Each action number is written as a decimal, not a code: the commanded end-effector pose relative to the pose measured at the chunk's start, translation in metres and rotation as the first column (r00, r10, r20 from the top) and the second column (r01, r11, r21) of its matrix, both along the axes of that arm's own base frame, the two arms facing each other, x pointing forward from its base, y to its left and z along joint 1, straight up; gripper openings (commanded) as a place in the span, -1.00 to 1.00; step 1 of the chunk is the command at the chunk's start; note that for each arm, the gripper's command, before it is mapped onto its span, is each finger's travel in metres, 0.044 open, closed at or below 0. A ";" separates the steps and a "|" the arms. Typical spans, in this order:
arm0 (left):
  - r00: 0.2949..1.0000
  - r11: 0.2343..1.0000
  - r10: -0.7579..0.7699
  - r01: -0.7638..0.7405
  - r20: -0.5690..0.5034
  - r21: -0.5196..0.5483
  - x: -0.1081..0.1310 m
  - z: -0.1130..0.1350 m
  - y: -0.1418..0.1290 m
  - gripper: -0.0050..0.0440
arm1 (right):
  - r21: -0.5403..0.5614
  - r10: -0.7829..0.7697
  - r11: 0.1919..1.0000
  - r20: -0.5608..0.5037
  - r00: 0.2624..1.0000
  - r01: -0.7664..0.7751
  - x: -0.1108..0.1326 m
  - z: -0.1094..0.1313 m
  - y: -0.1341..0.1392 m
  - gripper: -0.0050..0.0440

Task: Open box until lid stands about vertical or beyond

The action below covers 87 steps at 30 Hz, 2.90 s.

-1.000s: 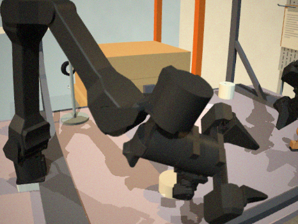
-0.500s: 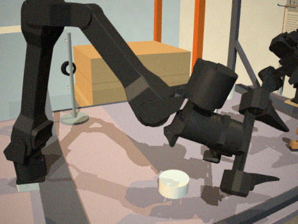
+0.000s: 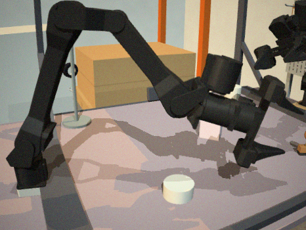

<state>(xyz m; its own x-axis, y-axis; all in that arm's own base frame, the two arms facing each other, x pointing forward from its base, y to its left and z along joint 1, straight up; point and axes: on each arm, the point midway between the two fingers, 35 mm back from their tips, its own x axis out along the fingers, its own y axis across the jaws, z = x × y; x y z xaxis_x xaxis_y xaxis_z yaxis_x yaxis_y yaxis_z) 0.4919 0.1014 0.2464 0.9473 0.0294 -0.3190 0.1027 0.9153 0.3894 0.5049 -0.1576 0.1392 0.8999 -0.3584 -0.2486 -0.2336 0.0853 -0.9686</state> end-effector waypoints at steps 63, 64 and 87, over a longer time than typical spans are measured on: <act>0.931 0.915 0.103 0.049 0.350 -0.400 -0.176 0.076 -0.101 1.00 | 0.930 -0.758 0.277 0.366 0.539 -0.241 -0.053 -0.095 0.352 1.00; 0.931 0.915 0.103 0.049 0.350 -0.400 -0.176 0.076 -0.101 1.00 | 0.930 -0.758 0.277 0.366 0.539 -0.241 -0.053 -0.095 0.352 1.00; 0.931 0.915 0.103 0.049 0.350 -0.400 -0.176 0.076 -0.101 1.00 | 0.930 -0.758 0.278 0.367 0.539 -0.242 -0.042 -0.094 0.343 1.00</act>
<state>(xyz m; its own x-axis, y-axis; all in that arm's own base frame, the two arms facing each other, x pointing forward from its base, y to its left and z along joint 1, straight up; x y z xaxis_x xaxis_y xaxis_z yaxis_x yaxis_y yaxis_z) 0.3172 -0.0001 0.3155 0.9995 -0.0013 0.0303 0.0011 1.0000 0.0057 0.4598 0.1833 0.0345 0.7697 -0.6384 -0.0001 0.6384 0.7697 -0.0047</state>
